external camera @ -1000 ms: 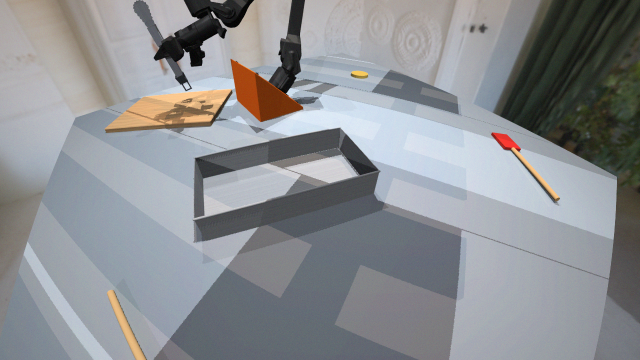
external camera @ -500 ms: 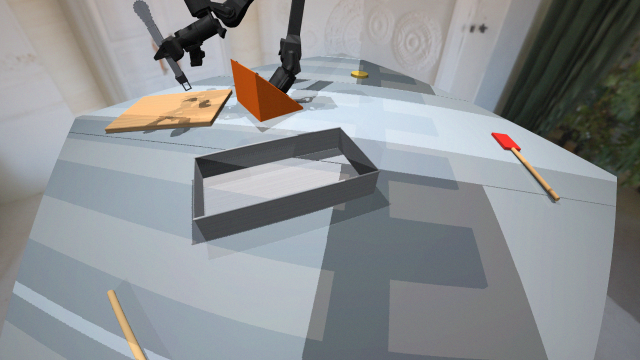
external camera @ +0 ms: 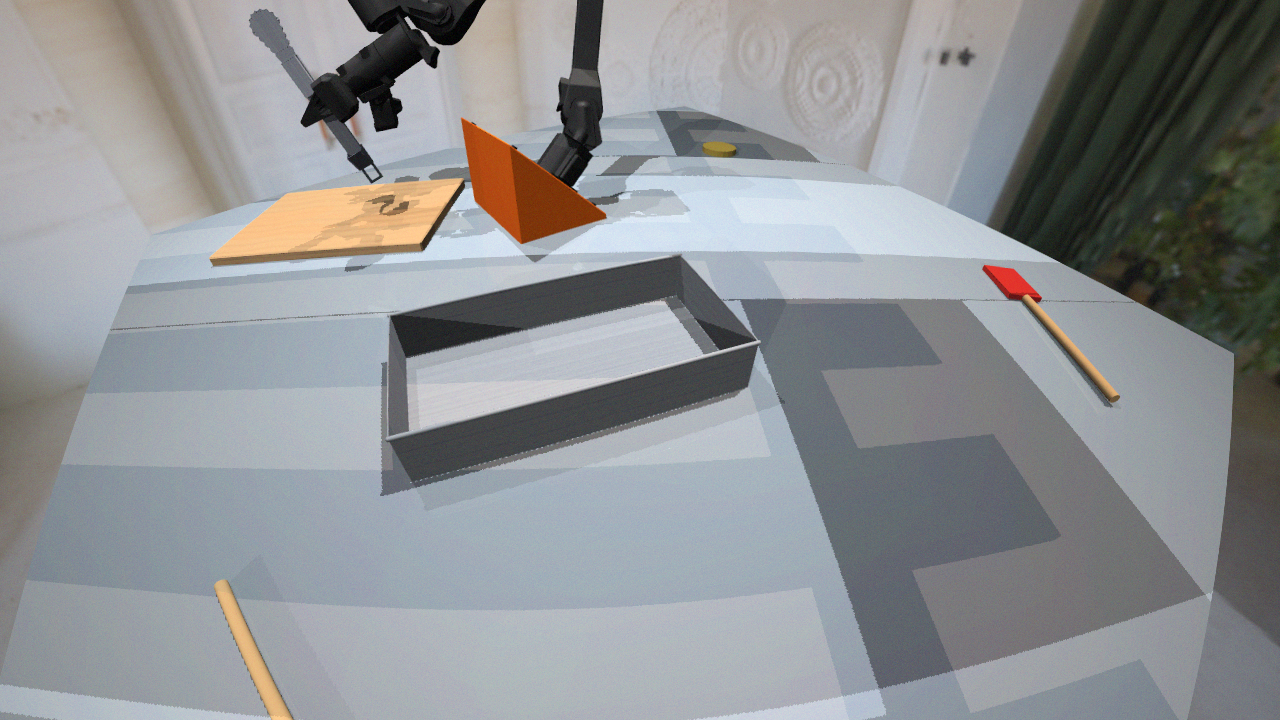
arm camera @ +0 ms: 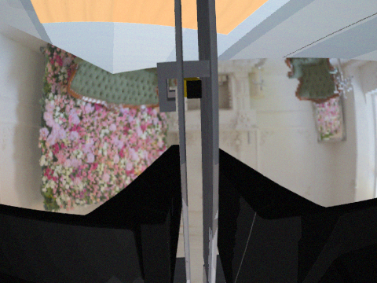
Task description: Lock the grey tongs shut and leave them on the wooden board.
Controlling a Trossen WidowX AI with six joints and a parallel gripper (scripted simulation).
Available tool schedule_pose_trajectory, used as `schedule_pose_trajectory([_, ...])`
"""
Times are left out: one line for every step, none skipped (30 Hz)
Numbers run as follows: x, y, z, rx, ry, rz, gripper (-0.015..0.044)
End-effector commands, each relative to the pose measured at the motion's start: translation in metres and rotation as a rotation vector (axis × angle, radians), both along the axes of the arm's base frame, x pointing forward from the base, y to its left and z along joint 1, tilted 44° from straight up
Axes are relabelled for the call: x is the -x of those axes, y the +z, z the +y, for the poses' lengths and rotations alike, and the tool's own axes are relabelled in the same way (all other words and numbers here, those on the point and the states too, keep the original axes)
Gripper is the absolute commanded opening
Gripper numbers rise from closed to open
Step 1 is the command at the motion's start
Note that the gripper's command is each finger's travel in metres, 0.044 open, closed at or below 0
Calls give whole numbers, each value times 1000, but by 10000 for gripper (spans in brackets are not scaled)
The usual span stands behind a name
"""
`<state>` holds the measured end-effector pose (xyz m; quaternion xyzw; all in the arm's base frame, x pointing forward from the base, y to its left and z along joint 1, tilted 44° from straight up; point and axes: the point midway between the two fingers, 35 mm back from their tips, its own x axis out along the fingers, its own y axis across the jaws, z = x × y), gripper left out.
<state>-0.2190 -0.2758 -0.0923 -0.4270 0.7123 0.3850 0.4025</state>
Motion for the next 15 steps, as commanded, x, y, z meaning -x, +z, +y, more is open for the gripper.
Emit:
schedule_pose_trajectory([4, -6, -5, -34, -16, -20, -150])
schedule_pose_trajectory([5, -7, -6, -45, -20, -27, -150])
schedule_pose_trajectory([5, -9, -6, -56, -23, -33, -150])
schedule_pose_trajectory([6, -10, -7, -67, -25, -39, -150])
schedule_pose_trajectory([6, -11, -7, -77, -29, -46, -150])
schedule_pose_trajectory([7, -13, -8, -88, -32, -52, -150])
schedule_pose_trajectory([7, -14, -8, -99, -36, -58, -150])
schedule_pose_trajectory([8, -15, -9, -109, -40, -64, -150])
schedule_pose_trajectory([8, -17, -9, -120, -43, -70, -150])
schedule_pose_trajectory([8, -18, -10, -131, -47, -76, -150])
schedule_pose_trajectory([9, -19, -10, -142, -50, -82, -150])
schedule_pose_trajectory([9, -20, -11, -153, -54, -88, -150])
schedule_pose_trajectory([9, -21, -11, -164, -57, -94, -150])
schedule_pose_trajectory([10, -22, -11, -175, -61, -100, -150])
schedule_pose_trajectory([10, -23, -12, -185, -64, -105, -150])
